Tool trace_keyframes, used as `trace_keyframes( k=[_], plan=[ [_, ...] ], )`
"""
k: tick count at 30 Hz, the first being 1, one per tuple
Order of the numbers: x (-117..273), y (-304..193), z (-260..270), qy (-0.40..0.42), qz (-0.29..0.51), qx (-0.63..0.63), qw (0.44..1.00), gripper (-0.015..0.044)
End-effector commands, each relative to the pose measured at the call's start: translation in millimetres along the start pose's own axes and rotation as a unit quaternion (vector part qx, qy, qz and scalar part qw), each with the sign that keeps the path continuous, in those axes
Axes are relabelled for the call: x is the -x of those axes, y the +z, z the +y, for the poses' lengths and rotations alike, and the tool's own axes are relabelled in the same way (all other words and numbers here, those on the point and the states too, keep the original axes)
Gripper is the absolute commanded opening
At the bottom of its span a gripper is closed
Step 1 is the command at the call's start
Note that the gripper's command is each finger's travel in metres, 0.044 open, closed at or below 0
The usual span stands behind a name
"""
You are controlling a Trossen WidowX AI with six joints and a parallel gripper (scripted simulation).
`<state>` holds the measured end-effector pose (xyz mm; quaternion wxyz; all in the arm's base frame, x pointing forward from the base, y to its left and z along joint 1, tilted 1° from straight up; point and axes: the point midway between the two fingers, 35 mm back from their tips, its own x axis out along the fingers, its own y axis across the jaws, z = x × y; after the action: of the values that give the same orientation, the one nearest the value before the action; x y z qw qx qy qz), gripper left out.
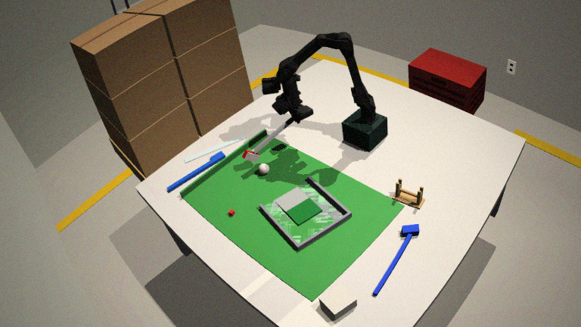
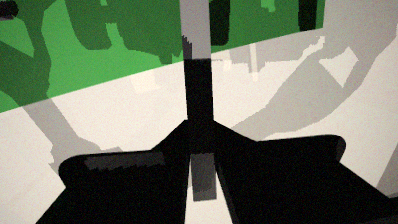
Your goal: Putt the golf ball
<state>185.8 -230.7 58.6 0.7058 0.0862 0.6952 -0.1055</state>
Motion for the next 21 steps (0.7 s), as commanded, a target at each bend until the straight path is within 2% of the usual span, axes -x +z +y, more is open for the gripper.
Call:
trace_keyframes(
  k=[1, 21],
  plan=[
    [-3, 2, -2, -0.004, -0.004, -0.002, 1.0, 0.0],
    [-31, 2, -2, -0.004, -0.004, -0.002, 1.0, 0.0]
  ],
)
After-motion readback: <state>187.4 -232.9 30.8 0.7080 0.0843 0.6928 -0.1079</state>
